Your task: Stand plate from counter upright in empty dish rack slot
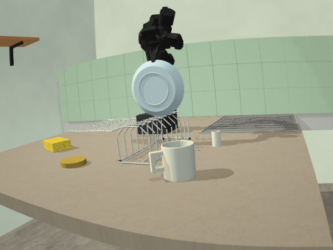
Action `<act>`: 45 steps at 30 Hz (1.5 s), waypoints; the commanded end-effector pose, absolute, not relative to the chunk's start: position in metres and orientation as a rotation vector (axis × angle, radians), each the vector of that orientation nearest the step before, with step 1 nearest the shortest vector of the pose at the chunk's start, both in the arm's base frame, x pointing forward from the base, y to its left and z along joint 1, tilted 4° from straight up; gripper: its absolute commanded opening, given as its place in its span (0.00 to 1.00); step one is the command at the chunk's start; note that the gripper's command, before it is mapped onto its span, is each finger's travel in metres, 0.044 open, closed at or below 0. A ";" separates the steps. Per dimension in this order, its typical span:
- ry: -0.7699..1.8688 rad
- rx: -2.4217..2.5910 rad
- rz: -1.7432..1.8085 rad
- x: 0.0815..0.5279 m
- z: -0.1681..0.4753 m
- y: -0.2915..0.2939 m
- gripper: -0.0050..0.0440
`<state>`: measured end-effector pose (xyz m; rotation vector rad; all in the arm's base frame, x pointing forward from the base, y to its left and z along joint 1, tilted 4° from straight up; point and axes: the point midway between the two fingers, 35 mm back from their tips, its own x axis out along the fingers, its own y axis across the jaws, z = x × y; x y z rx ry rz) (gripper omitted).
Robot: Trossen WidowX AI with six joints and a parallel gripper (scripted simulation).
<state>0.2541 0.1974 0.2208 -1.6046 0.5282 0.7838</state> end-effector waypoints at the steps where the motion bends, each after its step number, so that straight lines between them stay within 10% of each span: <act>1: 0.510 -1.594 0.762 0.257 0.229 0.199 0.10; 45: 0.528 -1.604 0.784 0.254 0.221 0.197 0.10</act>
